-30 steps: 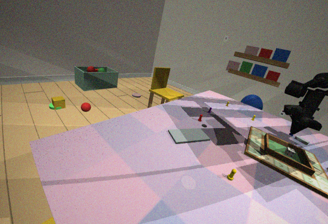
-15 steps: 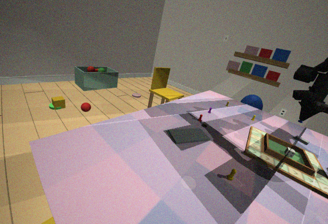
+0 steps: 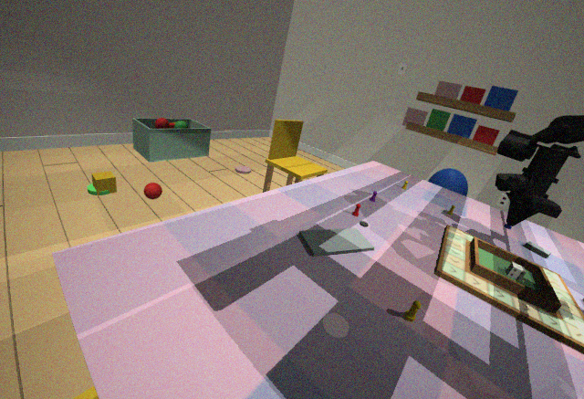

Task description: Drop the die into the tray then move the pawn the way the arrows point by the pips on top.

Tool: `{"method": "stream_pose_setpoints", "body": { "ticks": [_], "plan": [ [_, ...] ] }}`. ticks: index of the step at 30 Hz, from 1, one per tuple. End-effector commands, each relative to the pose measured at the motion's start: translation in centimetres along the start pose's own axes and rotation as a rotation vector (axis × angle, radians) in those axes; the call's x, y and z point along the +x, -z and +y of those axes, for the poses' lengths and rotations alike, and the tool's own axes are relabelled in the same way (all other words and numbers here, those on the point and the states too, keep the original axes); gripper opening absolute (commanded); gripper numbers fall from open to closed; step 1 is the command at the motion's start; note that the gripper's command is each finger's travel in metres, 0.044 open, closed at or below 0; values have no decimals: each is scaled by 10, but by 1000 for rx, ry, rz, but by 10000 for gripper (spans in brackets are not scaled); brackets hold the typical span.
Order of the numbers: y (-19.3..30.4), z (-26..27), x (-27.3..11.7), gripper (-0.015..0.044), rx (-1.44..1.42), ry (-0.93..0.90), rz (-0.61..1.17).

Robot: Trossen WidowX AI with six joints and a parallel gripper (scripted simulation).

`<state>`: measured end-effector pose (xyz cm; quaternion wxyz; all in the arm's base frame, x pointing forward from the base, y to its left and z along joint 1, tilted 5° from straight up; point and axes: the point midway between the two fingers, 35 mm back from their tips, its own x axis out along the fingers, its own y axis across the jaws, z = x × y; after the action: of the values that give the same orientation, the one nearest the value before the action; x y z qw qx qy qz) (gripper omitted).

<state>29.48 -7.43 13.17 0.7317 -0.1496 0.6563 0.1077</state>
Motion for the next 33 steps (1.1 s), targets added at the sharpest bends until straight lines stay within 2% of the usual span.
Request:
{"method": "stream_pose_setpoints", "body": {
  "ticks": [1,7,15,33],
  "plan": [
    [-6,3,20,0,1,-8,10],
    [-7,3,25,0,1,-8,10],
    [-6,3,55,0,1,-8,10],
    [-6,3,68,0,1,-8,10]
  ]
}}
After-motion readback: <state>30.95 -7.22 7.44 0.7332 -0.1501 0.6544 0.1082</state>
